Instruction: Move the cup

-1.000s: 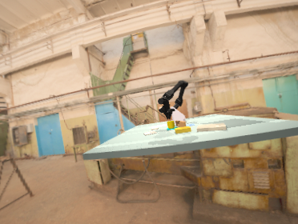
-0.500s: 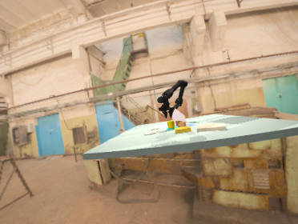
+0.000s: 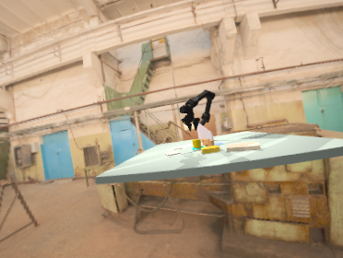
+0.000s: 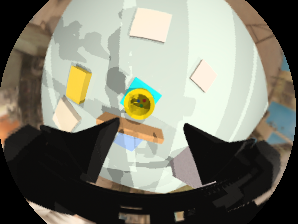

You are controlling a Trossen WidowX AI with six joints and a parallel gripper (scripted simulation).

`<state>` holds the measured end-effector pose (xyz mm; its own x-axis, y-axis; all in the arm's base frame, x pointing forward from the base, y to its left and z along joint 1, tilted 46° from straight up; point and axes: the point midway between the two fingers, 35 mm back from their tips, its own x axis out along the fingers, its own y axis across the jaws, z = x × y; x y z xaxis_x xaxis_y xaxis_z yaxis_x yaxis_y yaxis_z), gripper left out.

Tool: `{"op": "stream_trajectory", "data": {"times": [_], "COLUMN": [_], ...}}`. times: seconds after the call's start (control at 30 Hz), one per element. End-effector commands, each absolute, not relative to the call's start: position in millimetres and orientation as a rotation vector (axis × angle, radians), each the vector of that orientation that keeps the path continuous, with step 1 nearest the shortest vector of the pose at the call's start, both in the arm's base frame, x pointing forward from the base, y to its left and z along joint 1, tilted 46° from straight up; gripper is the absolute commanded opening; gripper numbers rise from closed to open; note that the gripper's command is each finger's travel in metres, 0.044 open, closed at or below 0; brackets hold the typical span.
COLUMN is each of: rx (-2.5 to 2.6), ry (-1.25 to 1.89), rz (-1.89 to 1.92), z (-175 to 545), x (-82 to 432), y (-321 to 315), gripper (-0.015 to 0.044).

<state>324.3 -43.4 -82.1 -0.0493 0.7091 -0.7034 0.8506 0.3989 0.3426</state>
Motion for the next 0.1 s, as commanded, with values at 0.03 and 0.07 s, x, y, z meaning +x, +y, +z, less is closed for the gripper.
{"op": "stream_trajectory", "data": {"times": [0.03,0.07], "rx": [1.356,1.356], "ry": [1.798,1.798], "rz": [-0.209,-0.209], "z": [-82.5,-82.5], "x": [324.2,324.2], "y": [-43.0,-43.0], "gripper": [0.044,0.044]}}
